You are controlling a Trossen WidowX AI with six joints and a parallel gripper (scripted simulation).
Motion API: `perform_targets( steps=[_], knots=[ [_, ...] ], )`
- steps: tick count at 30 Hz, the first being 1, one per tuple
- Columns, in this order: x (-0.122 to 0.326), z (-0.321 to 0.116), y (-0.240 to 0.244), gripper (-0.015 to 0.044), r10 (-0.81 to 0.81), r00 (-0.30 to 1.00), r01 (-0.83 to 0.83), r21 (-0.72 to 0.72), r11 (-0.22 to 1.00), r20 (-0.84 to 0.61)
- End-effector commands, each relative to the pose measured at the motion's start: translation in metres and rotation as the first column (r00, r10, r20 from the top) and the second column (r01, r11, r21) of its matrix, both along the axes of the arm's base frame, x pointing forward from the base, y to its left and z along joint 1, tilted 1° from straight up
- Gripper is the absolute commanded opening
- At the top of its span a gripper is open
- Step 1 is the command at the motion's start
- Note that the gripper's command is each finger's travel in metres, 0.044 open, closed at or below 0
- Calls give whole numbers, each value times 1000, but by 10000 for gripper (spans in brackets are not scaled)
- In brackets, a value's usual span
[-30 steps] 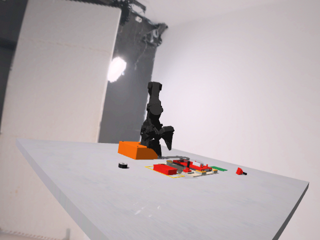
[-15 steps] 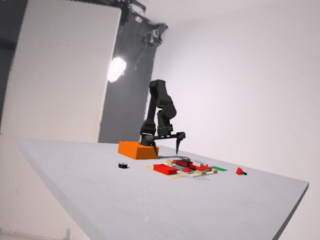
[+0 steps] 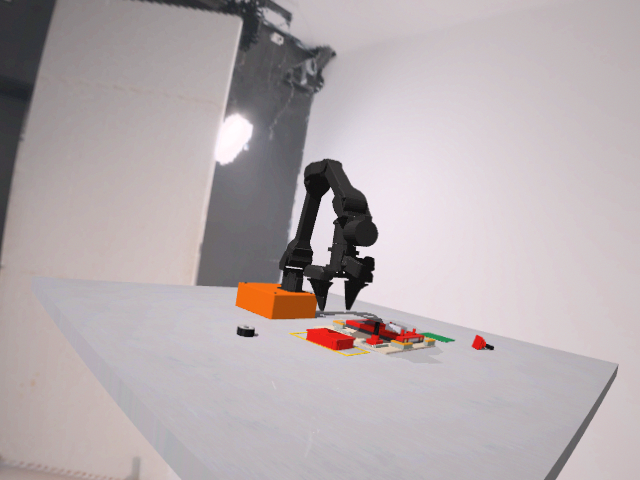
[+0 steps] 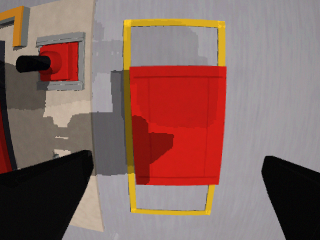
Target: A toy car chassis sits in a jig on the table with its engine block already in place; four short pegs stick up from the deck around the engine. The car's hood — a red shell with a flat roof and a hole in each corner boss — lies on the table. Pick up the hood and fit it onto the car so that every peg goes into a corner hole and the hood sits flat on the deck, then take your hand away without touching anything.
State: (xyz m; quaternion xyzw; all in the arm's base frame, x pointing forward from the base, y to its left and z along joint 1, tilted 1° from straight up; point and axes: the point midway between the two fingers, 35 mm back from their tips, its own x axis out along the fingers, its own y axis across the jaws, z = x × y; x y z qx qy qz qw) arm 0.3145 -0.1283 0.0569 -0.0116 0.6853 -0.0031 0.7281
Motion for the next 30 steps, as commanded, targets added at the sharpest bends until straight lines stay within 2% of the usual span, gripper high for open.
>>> perform_targets(
  steps=[1,30],
  knots=[
    [-1,-2,-1,440,37,999,-37,-6,999,-20],
    [1,-26,-2,440,37,999,-37,-6,999,-20]
  ],
)
